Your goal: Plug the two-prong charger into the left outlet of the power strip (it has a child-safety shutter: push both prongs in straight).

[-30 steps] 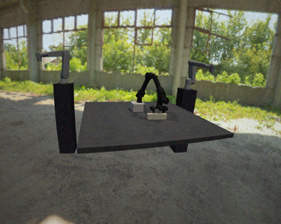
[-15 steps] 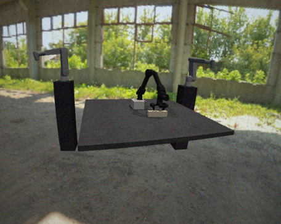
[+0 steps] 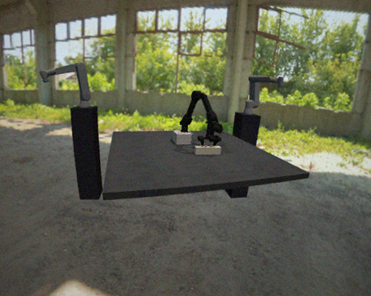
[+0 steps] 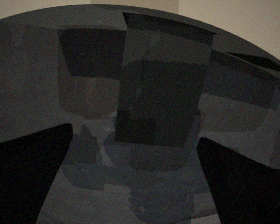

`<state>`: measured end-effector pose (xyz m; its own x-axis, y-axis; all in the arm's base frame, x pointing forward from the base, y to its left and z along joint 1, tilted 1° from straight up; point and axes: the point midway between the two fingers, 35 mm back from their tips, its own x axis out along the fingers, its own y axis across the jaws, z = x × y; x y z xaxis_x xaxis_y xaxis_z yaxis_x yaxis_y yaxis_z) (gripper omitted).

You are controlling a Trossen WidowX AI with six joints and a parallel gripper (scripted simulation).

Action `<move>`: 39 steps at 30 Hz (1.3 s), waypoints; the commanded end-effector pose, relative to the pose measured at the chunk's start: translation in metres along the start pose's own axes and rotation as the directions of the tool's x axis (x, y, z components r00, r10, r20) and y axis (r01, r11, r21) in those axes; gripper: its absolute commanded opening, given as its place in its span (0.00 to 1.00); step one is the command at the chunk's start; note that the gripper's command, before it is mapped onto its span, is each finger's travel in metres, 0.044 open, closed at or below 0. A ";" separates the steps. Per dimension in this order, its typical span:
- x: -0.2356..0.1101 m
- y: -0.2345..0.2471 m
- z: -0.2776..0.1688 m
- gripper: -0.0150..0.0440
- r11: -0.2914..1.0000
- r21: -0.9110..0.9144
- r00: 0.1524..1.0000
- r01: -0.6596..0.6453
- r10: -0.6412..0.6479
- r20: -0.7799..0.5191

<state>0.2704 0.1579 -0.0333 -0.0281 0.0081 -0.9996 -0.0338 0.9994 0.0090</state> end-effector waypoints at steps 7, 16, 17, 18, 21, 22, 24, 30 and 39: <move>0.001 0.000 -0.013 1.00 1.000 0.005 1.000 0.002 -0.002 0.000; 0.002 -0.001 -0.024 1.00 1.000 0.005 1.000 0.002 -0.002 -0.001; 0.003 -0.001 -0.026 1.00 1.000 0.005 1.000 0.002 -0.002 -0.001; 0.003 -0.001 -0.027 1.00 1.000 0.005 1.000 0.002 -0.002 -0.001; 0.001 -0.001 -0.024 1.00 1.000 -0.001 1.000 0.003 -0.003 0.008; -0.002 0.000 -0.023 1.00 1.000 -0.005 0.999 0.006 -0.006 0.037; -0.015 0.000 -0.019 1.00 1.000 -0.014 0.989 0.017 -0.015 0.147; -0.064 0.000 -0.011 1.00 1.000 -0.002 0.869 0.014 -0.011 0.495; -0.076 -0.001 -0.011 1.00 1.000 0.008 0.824 0.003 -0.006 0.566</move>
<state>0.2620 0.1571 0.0405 0.5227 0.0215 -0.8523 -0.0357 0.9994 0.0033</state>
